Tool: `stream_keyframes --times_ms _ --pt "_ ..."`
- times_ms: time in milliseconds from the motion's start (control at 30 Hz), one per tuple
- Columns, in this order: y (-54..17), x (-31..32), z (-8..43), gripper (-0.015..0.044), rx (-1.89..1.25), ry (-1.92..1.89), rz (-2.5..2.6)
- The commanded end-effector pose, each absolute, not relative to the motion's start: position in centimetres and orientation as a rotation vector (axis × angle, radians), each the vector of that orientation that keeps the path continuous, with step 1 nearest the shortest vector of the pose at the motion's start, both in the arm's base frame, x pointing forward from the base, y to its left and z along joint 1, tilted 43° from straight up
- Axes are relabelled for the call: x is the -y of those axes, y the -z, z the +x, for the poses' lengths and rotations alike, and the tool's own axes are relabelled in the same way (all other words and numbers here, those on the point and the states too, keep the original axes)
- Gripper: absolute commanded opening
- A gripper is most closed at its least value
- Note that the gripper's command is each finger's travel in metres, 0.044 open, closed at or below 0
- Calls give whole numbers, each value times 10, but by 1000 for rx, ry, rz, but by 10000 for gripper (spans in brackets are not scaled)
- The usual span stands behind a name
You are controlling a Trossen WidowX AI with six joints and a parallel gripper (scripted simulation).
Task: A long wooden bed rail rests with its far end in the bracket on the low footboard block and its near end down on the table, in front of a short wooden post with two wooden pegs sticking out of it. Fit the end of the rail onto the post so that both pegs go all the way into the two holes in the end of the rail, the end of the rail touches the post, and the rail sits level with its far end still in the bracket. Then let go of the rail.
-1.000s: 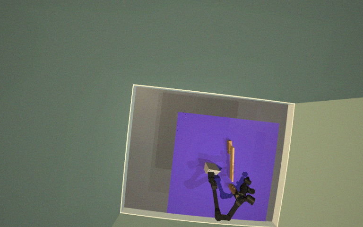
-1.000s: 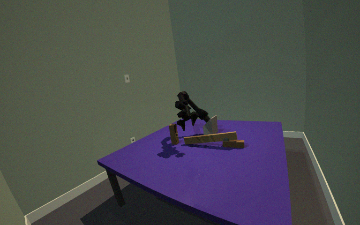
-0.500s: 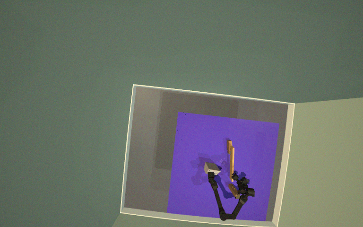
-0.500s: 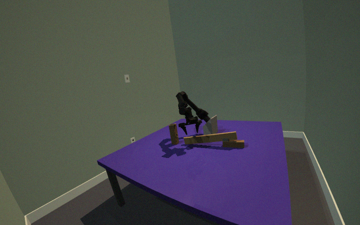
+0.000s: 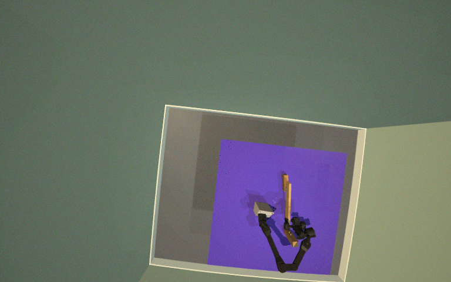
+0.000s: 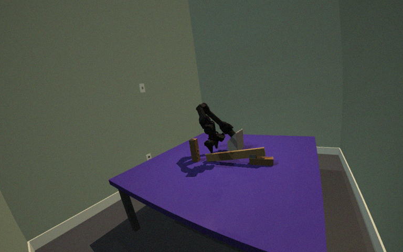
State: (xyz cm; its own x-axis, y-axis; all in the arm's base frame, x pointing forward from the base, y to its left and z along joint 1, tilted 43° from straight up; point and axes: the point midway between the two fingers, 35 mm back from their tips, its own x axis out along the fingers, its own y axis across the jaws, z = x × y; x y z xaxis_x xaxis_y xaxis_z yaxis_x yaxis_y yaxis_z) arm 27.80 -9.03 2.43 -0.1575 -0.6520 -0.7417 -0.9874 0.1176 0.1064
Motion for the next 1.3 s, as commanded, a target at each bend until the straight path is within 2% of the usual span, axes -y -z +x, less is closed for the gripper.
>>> stream_keyframes --times_ms 0,1267 --pt "-25 92 277 440 -1887 -862 -1608" --pt "15 129 269 440 -1887 -862 -1608"
